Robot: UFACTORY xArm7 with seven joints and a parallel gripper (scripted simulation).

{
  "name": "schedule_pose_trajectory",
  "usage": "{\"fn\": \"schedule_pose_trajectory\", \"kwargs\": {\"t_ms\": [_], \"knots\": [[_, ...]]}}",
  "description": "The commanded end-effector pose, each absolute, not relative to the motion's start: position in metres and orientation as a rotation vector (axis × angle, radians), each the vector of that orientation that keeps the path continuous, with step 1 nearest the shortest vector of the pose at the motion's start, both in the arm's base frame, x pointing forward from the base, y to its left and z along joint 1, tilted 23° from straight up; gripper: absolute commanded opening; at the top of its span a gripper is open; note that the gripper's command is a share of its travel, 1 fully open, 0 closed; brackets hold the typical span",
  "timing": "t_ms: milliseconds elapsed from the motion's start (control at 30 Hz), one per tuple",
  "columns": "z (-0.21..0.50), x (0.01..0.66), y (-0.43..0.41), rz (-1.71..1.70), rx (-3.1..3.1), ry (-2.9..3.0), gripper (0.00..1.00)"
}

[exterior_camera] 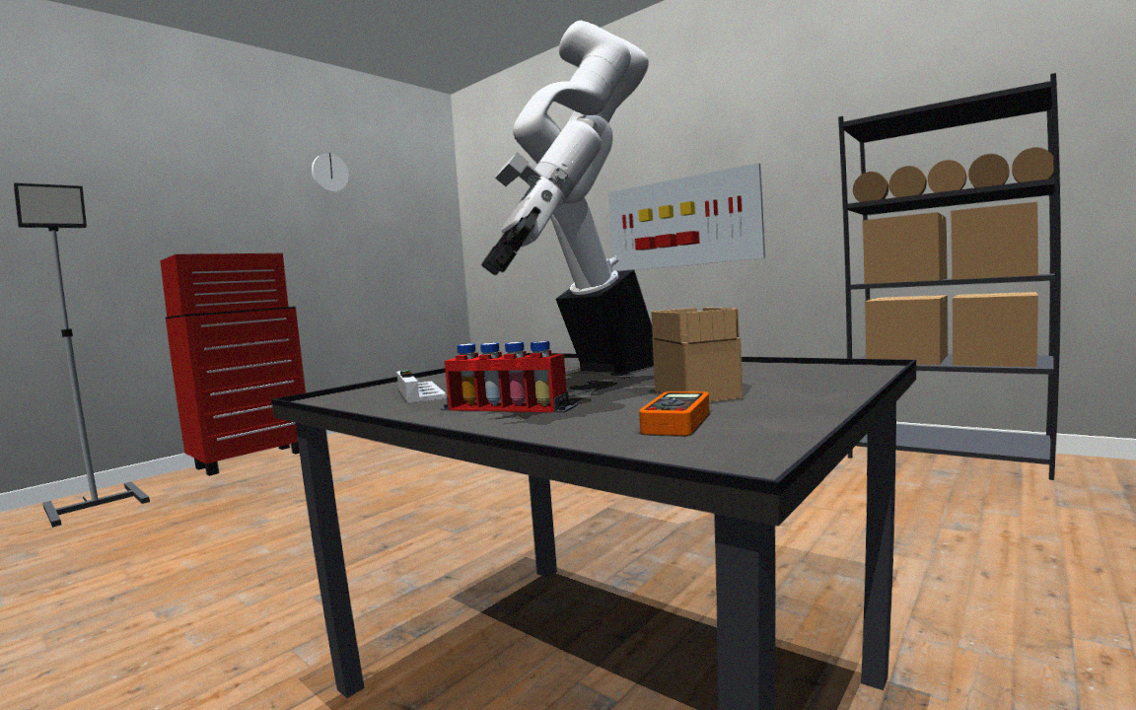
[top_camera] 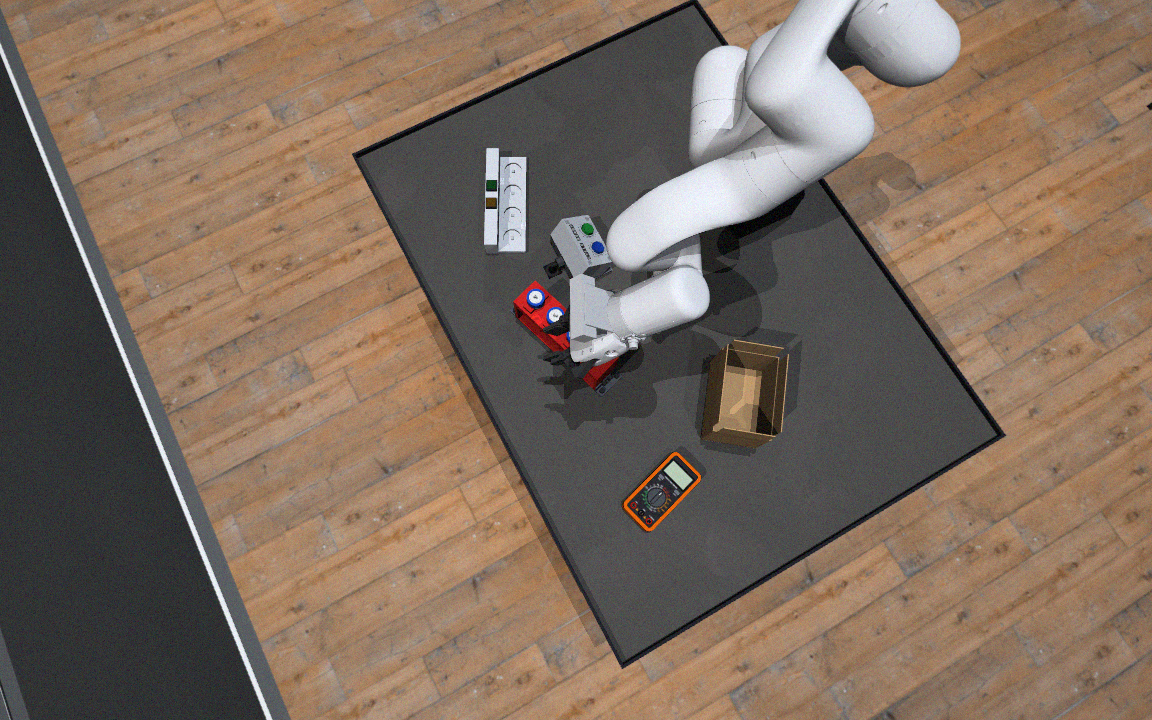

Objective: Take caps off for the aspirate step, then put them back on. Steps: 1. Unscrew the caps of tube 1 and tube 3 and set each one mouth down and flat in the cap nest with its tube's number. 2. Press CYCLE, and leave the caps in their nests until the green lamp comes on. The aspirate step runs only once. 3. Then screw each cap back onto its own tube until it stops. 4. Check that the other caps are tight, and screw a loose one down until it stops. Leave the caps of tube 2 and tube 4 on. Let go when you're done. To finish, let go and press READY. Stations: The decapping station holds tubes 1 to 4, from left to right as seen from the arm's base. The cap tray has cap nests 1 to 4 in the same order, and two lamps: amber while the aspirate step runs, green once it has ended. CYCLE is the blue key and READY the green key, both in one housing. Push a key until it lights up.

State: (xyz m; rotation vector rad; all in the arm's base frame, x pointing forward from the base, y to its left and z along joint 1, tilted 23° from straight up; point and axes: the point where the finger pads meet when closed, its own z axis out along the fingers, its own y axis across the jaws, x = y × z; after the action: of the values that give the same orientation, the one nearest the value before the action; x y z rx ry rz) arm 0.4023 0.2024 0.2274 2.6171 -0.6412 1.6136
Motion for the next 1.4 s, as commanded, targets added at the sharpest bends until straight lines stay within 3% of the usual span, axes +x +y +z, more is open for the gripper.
{"fn": "schedule_pose_trajectory", "kwargs": {"t_ms": [0, 633, 1367], "knots": [[0.245, 0.404, 0.199, 1.562, 2.641, -0.494, 0.46], [0.28, 0.416, 0.152, 1.315, 2.617, 0.241, 0.46], [0.256, 0.426, 0.091, 0.98, 2.426, 1.019, 0.46]]}}
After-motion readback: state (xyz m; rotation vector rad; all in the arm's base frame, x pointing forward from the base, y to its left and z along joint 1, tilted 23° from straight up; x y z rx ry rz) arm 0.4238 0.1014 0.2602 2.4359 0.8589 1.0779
